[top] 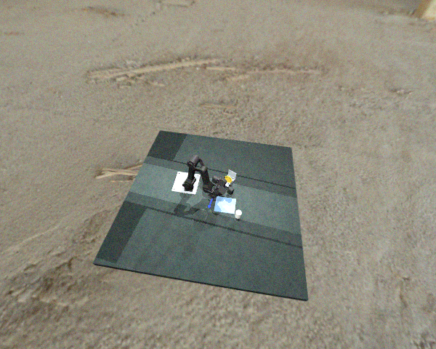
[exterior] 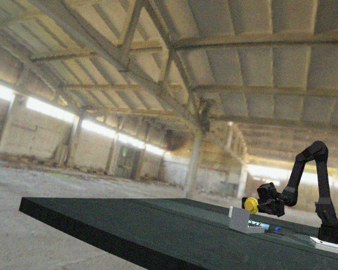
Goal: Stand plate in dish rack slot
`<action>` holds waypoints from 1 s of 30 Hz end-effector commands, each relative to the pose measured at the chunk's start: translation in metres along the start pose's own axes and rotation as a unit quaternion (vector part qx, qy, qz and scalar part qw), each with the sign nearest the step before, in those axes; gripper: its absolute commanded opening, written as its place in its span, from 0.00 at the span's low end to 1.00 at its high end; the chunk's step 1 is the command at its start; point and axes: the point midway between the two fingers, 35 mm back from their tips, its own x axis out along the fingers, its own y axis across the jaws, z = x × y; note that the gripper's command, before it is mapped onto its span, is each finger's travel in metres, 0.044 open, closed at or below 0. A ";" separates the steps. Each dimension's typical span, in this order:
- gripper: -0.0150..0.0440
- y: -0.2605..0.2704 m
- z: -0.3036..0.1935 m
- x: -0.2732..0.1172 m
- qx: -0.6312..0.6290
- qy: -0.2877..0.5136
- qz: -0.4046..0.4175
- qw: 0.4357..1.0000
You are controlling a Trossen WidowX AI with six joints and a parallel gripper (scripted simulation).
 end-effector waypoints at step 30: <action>0.25 0.016 -0.027 -0.001 -0.064 -0.030 0.024 0.997</action>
